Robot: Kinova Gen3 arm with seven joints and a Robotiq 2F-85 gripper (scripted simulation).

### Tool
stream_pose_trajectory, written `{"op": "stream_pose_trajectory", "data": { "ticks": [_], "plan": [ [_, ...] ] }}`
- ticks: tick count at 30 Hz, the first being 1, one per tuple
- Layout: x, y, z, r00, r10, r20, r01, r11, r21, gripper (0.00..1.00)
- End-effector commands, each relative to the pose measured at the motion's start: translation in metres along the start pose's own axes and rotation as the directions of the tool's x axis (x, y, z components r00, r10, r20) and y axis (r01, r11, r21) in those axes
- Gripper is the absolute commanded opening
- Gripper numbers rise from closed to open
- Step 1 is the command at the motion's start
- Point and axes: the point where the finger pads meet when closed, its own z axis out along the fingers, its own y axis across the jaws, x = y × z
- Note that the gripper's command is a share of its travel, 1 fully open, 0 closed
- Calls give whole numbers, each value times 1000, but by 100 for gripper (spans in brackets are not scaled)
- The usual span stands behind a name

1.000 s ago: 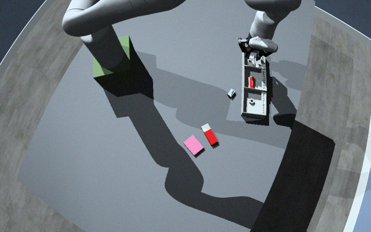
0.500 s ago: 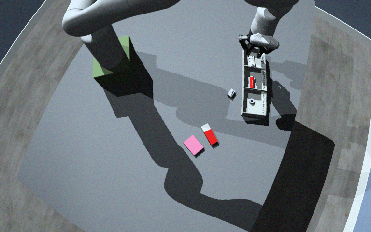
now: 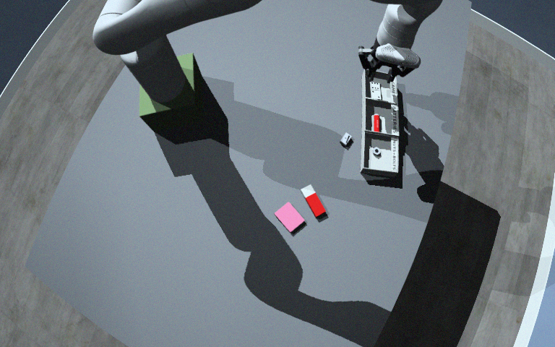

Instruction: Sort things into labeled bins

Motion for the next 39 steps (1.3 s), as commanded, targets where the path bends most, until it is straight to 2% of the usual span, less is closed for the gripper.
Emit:
{"op": "stream_pose_trajectory", "data": {
  "ticks": [1,4,19,21,34,39],
  "plan": [
    [2,-1,-16,1000,-1,0,1,1000,3,100],
    [2,-1,-20,1000,-1,1,1,1000,3,100],
    [1,-2,-81,1000,1,2,-1,1000,6,100],
    [1,-2,-81,1000,1,2,-1,1000,6,100],
    [1,-1,-133,1000,0,3,0,1000,5,100],
    [2,-3,-135,1000,8,3,-8,1000,10,100]
  ]
}}
